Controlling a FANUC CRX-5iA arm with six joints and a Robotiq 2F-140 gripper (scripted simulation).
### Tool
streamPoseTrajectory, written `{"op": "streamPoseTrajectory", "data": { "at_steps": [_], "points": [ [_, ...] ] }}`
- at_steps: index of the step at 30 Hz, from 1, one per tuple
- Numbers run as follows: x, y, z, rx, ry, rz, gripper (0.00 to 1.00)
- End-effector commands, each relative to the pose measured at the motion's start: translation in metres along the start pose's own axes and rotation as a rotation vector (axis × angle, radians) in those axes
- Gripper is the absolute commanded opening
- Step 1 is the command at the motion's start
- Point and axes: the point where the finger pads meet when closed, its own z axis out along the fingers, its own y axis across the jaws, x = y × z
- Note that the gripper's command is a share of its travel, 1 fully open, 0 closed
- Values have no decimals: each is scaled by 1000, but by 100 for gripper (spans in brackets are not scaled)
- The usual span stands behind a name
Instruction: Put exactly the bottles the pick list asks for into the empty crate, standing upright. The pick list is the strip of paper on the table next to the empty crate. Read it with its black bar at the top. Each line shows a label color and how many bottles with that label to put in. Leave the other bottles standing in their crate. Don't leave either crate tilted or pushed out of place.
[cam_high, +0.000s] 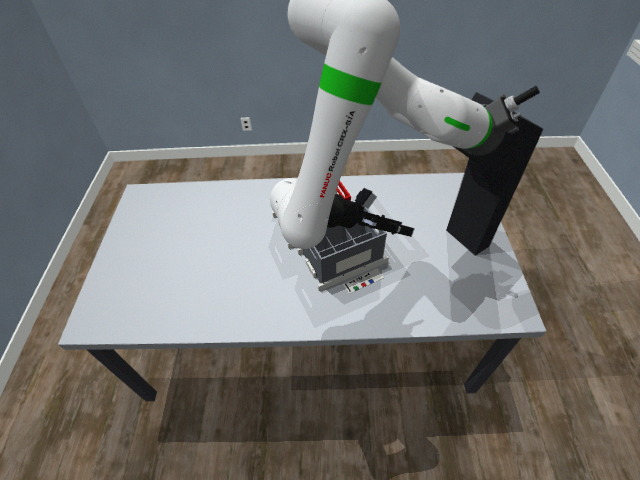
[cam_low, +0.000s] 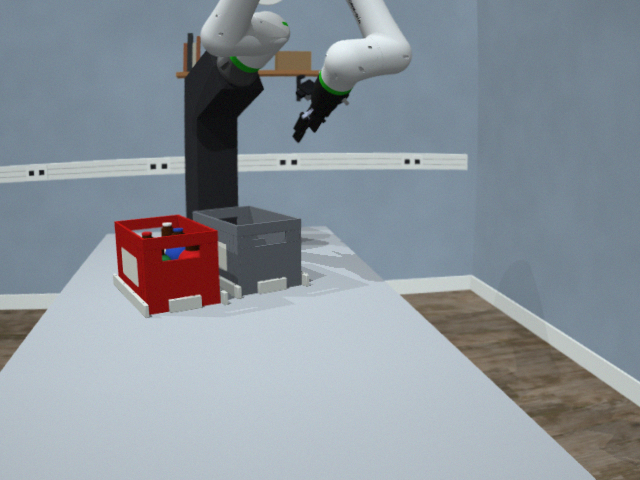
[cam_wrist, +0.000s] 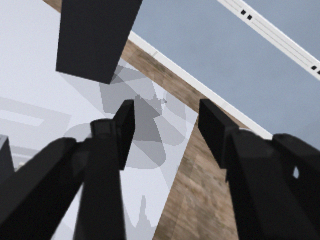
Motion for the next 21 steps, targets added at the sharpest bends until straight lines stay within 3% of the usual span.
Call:
{"op": "streamPoseTrajectory", "data": {
  "at_steps": [1,3,17,21],
  "points": [
    [12,-16,1,93,19,-93,44],
    [12,-16,1,93,19,-93,44],
    [14,-57,-16,366,71,-435,44],
    [9,-64,-22,405,76,-490,44]
  ]
}}
